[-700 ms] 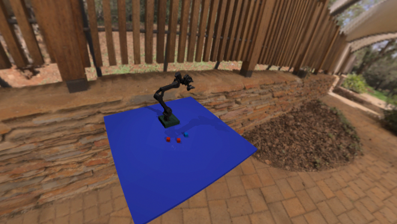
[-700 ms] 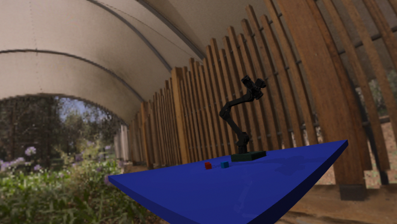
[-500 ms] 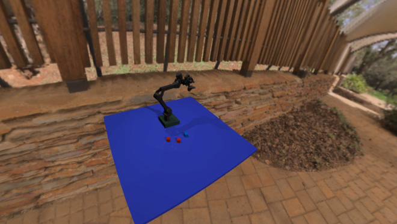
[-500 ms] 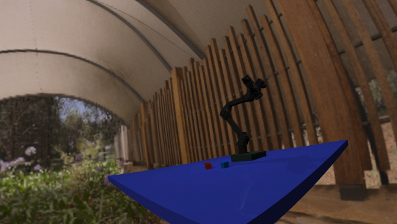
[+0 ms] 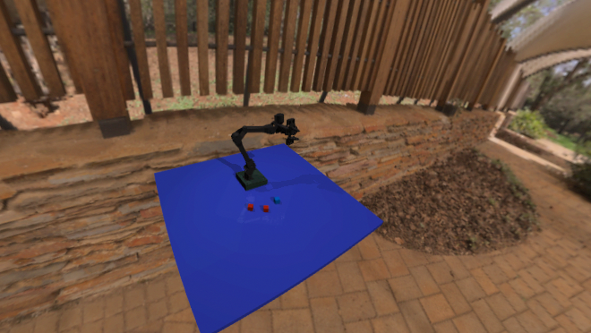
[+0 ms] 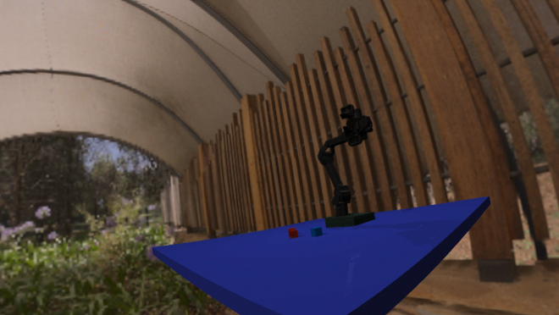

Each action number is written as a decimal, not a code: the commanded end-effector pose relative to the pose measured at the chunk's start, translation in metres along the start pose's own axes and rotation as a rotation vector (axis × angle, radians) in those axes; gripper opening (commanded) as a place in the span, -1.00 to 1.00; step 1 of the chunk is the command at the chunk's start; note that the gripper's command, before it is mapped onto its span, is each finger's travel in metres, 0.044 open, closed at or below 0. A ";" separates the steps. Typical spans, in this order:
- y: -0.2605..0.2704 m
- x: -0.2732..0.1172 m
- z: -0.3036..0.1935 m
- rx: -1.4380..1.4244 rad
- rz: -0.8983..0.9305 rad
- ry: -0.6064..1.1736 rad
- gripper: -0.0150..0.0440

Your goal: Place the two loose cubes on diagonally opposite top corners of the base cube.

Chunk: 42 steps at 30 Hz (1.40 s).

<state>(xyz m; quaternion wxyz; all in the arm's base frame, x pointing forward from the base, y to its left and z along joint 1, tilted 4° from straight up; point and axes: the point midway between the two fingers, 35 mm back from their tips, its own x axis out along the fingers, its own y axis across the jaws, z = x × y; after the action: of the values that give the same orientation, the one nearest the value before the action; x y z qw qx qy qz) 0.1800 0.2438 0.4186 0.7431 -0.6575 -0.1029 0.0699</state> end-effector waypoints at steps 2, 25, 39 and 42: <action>0.018 0.031 -0.011 -0.104 0.045 0.041 0.41; 0.136 0.133 -0.150 -0.347 0.547 0.278 0.41; 0.206 0.119 -0.270 -0.201 0.961 0.453 0.41; 0.218 0.107 -0.293 -0.137 1.048 0.491 0.41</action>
<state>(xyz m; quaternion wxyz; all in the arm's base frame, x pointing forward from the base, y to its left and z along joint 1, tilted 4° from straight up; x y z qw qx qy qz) 0.3667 0.0382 0.1894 0.5620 -0.6981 0.3670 0.2494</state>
